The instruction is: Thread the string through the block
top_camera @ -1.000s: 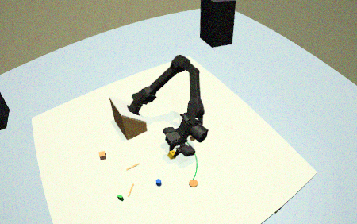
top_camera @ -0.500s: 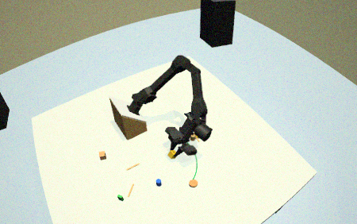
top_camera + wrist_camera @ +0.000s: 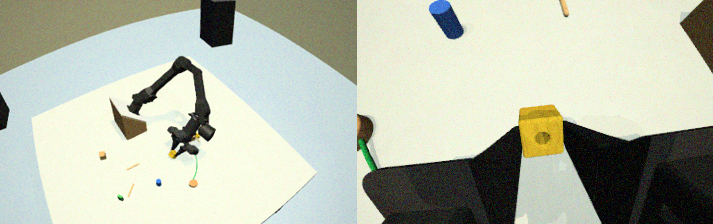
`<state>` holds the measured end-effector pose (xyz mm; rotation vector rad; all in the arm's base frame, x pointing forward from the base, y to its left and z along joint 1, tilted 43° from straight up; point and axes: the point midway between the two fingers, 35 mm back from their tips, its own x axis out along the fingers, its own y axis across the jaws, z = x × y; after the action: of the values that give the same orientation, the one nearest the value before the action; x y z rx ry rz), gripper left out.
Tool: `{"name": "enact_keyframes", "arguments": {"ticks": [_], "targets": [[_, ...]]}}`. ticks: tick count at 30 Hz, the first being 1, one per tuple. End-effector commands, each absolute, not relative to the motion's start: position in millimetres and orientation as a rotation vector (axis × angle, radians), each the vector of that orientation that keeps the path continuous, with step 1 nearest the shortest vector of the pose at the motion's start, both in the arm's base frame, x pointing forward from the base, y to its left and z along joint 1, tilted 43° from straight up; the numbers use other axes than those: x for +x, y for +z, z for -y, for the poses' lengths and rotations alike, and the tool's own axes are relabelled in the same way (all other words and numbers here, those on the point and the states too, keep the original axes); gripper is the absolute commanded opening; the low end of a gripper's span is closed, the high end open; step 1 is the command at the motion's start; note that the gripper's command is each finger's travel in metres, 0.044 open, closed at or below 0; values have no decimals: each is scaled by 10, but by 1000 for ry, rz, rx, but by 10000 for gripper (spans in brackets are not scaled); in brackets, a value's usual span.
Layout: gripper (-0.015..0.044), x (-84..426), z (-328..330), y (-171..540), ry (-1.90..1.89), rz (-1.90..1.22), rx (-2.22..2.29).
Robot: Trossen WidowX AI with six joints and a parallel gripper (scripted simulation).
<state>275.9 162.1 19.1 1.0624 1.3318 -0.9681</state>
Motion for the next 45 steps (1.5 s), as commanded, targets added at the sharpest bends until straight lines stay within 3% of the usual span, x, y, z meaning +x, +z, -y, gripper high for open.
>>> {"name": "enact_keyframes", "arguments": {"ticks": [1,13,22,27,43,45], "targets": [[0,2770,-1654,201,-984,-1300,1040],[0,2741,-1749,226,-1053,-1155,930],[236,2734,-1713,242,-1043,-1191,952],[241,2738,-1644,835,-1045,-1184,952],[241,2736,-1640,862,-1045,-1184,952],[294,2726,-1631,830,-1012,-1224,912]]}}
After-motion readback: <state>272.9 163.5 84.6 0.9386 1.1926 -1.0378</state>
